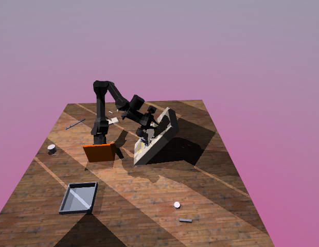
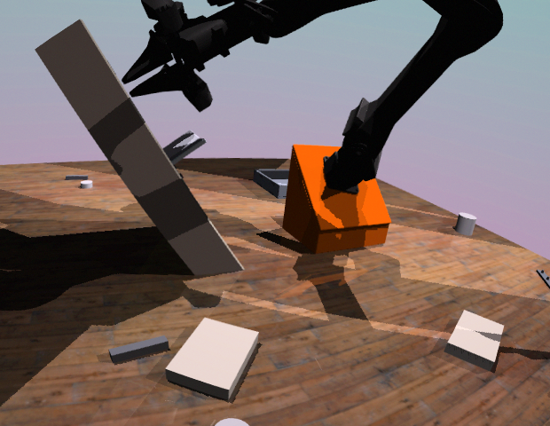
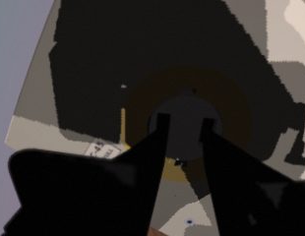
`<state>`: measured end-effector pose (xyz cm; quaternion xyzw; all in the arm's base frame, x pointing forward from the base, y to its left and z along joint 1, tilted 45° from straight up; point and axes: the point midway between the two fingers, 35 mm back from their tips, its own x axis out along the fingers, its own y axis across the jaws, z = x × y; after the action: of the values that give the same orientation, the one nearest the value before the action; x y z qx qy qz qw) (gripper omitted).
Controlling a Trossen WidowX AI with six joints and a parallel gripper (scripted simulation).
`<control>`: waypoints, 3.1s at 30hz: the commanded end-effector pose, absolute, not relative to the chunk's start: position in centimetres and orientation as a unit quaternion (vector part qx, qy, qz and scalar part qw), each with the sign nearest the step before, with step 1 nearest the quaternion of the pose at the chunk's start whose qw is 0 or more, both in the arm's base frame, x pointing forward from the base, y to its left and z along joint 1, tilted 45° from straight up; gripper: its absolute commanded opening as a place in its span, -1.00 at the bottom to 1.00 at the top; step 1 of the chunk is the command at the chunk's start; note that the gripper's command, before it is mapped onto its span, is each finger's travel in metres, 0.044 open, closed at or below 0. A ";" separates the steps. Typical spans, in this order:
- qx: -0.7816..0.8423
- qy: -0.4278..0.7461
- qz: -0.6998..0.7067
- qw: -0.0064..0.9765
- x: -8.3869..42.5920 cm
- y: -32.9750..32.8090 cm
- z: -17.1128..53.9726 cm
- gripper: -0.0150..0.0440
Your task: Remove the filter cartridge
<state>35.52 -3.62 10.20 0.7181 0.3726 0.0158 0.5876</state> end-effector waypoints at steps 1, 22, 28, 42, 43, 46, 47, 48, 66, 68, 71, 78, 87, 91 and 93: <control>0.719 0.372 0.014 0.587 35.6 -3.7 10.2 -0.13; 0.719 0.371 0.014 0.587 35.9 -3.5 10.1 -0.13; 0.719 0.371 0.014 0.587 35.9 -3.5 10.2 -0.13; 0.720 0.371 0.014 0.587 36.4 -3.1 9.8 -0.13; 0.720 0.371 0.014 0.587 36.5 -3.0 9.8 -0.13; 0.720 0.371 0.014 0.587 36.7 -2.9 9.7 -0.13; 0.720 0.371 0.014 0.587 36.7 -2.9 9.7 -0.13; 0.720 0.371 0.014 0.587 36.7 -2.9 9.7 -0.13; 0.721 0.372 0.016 0.585 36.7 -2.9 9.6 -0.20; 0.721 0.372 0.016 0.585 36.7 -2.9 9.6 -0.24; 0.721 0.372 0.016 0.585 36.7 -2.9 9.6 -0.31; 0.709 0.371 0.023 0.599 36.8 -2.8 9.6 -0.49; 0.612 0.364 0.076 0.698 37.0 -2.6 9.5 -0.49; 0.562 0.357 0.101 0.739 37.0 -2.6 9.5 -0.49; 0.536 0.354 0.113 0.758 37.1 -2.6 9.5 -0.49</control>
<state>36.72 -2.90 9.56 0.5887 0.3604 0.0917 0.7178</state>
